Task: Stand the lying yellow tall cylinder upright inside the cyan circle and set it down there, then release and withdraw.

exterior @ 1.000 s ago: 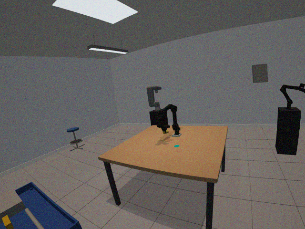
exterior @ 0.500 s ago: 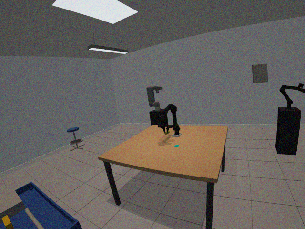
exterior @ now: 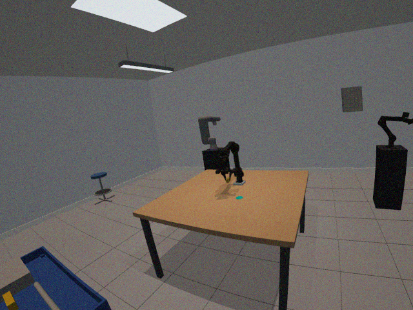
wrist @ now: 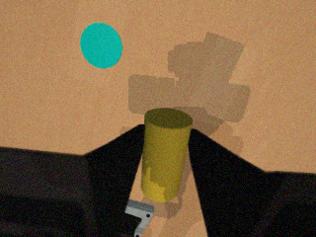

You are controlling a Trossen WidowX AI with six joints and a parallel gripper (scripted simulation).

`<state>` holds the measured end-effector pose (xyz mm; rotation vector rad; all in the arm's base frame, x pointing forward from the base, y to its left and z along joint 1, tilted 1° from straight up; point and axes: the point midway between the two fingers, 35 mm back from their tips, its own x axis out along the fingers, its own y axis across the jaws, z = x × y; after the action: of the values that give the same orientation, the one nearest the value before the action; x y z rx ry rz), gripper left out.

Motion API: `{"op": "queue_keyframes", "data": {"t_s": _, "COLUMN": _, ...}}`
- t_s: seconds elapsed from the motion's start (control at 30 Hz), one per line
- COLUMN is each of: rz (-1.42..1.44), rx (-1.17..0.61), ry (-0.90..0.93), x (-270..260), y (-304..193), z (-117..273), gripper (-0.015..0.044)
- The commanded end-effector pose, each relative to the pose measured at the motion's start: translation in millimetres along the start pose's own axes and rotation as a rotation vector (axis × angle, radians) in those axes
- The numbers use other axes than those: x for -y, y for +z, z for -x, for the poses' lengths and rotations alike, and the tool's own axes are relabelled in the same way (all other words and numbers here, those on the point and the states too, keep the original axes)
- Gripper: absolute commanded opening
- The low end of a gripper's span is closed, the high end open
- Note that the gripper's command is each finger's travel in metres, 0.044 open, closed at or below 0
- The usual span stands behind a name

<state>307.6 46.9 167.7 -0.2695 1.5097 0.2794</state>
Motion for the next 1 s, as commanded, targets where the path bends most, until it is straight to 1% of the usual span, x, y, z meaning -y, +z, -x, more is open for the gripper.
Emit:
{"op": "queue_keyframes", "data": {"t_s": 0.0, "rz": 0.094, "rx": 0.000, "ry": -0.001, "x": -7.6, "y": 8.1, "z": 1.0, "gripper": 0.0105}}
{"op": "queue_keyframes", "data": {"t_s": 0.97, "rz": 0.816, "rx": 0.000, "ry": 0.015, "x": -82.5, "y": 47.1, "z": 3.8, "gripper": 0.0105}}
